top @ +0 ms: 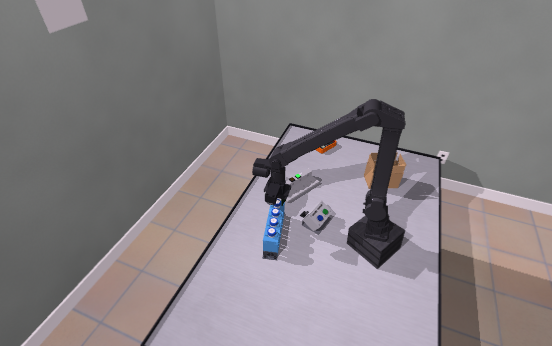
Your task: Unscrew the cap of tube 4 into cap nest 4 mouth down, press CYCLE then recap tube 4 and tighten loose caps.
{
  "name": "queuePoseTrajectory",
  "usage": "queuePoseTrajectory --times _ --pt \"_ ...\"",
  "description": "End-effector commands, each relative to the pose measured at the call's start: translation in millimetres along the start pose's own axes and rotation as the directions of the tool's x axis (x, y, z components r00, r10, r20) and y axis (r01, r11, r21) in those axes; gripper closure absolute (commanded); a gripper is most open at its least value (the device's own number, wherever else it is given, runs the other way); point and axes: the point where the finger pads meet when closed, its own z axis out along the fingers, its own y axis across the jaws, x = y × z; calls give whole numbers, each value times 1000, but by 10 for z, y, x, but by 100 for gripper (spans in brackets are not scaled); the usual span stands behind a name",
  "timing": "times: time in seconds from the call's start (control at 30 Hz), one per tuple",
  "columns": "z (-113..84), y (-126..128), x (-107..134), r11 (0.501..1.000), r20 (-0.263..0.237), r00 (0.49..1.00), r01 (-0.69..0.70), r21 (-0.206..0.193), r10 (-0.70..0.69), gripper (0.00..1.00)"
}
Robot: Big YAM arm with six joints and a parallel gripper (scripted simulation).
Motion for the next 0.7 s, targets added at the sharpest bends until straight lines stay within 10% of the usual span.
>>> queuePoseTrajectory --times 0.0,0.3,0.33,0.67 --pt "52 3 64 981 3 981 192 -1 -192 51" --pt "29 11 69 981 3 981 192 -2 -192 51" --pt "-77 -110 28 981 -3 982 191 26 -191 100" --pt "-77 -110 28 981 -3 982 191 26 -191 100"
